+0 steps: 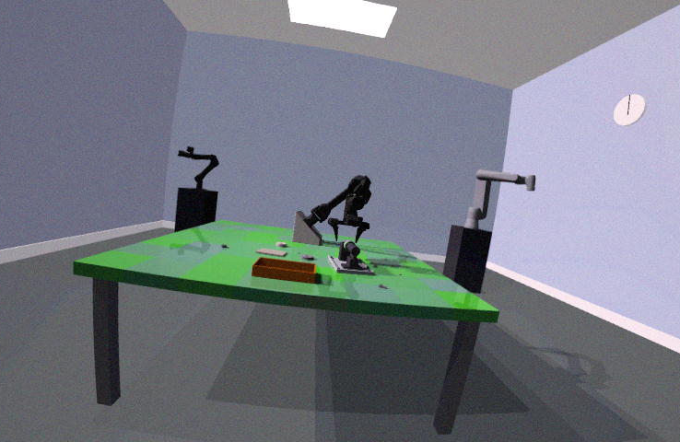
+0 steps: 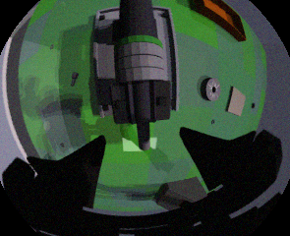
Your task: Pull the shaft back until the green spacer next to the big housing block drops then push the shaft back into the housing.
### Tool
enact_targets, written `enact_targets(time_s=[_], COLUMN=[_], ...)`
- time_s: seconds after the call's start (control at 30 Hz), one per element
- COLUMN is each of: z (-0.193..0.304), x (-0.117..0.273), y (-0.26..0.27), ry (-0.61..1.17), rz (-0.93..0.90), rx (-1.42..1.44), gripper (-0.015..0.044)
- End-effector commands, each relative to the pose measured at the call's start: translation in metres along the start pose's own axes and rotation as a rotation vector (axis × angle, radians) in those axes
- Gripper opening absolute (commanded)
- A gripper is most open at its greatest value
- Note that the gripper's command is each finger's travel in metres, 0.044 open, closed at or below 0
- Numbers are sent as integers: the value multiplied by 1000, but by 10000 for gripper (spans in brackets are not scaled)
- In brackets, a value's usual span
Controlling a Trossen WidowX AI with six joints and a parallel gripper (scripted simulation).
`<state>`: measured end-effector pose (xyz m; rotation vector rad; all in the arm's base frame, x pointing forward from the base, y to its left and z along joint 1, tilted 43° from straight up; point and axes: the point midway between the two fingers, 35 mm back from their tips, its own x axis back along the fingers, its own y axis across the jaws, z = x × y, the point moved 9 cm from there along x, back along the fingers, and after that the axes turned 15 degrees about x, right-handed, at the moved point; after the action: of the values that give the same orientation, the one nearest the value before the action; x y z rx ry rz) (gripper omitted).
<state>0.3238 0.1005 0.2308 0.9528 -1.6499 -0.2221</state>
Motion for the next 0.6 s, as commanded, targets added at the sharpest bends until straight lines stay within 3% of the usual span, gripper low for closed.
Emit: enact_targets(time_s=[0.0, 0.57], z=[0, 1], x=[-8, -20], y=[-1, 0], ry=[3, 3], rz=[1, 0], rx=[-5, -5], gripper=[440, 440])
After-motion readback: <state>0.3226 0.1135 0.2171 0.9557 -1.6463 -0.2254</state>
